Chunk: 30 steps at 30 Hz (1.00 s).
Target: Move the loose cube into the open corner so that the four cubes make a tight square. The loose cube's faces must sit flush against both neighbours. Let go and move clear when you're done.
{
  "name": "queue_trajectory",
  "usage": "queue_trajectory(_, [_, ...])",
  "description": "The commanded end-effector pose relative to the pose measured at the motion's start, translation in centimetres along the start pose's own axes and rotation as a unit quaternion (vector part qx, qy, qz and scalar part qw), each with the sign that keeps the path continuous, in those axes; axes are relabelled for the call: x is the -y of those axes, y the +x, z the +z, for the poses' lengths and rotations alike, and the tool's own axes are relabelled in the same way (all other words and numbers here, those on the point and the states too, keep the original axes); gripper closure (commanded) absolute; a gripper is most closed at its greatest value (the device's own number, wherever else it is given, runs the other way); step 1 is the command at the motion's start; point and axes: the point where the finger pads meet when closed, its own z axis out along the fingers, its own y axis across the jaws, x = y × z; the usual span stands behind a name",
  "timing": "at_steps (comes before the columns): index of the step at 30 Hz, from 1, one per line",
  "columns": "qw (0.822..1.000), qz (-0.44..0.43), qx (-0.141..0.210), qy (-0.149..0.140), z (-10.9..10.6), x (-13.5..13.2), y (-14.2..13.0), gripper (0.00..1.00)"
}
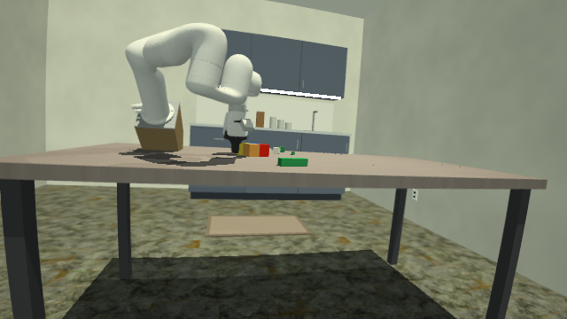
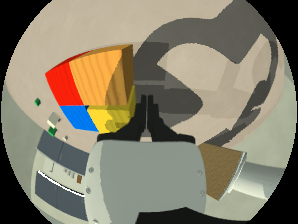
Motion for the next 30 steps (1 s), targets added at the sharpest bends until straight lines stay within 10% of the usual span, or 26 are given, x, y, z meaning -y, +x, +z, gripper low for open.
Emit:
queue_trajectory(1, [1.000, 0.000, 0.000, 0.002, -0.15, 0.07, -0.01, 1.00])
queue_trajectory(30, [1.000, 0.000, 0.000, 0.002, -0.50, -0.89, -0.01, 1.00])
